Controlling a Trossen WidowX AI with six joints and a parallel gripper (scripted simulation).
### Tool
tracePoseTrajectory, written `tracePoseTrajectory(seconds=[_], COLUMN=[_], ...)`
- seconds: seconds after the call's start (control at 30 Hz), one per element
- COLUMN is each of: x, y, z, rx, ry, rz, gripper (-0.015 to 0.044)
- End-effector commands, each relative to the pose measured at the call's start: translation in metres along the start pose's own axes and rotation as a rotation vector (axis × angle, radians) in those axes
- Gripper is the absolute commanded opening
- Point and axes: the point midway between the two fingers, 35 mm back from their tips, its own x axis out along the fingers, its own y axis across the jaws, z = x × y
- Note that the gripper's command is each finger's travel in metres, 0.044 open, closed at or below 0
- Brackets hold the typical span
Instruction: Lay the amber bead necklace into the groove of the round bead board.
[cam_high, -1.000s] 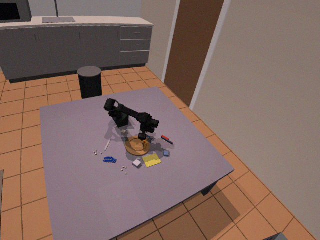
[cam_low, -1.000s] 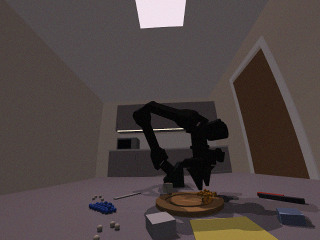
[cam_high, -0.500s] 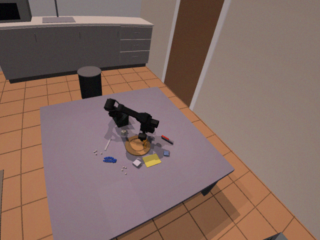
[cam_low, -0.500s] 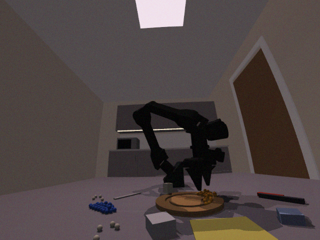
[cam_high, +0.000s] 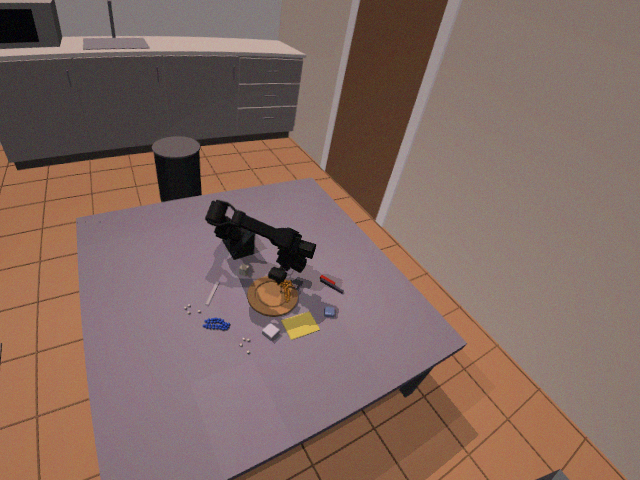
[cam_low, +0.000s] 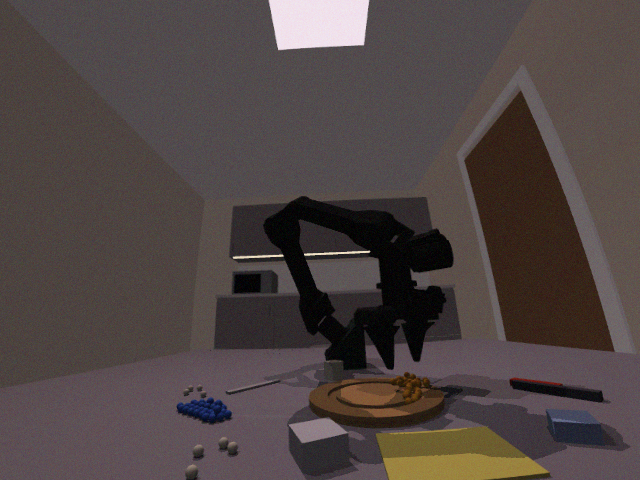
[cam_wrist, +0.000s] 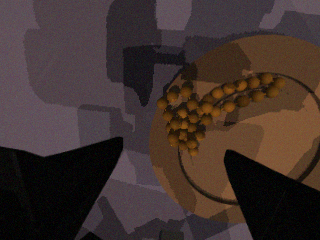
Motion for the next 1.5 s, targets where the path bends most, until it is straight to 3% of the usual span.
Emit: tracePoseTrajectory(seconds=[0.0,0.8,1.47], x=[-0.017,-0.011,0.02], y=[0.0,0.0,0.0], z=[0.002,0.004,0.003], rx=[0.399,0.46,0.457], ry=[-0.005,-0.011,-0.005], rz=[0.005,0.009,0.004], gripper=[0.038,0.038,0.038])
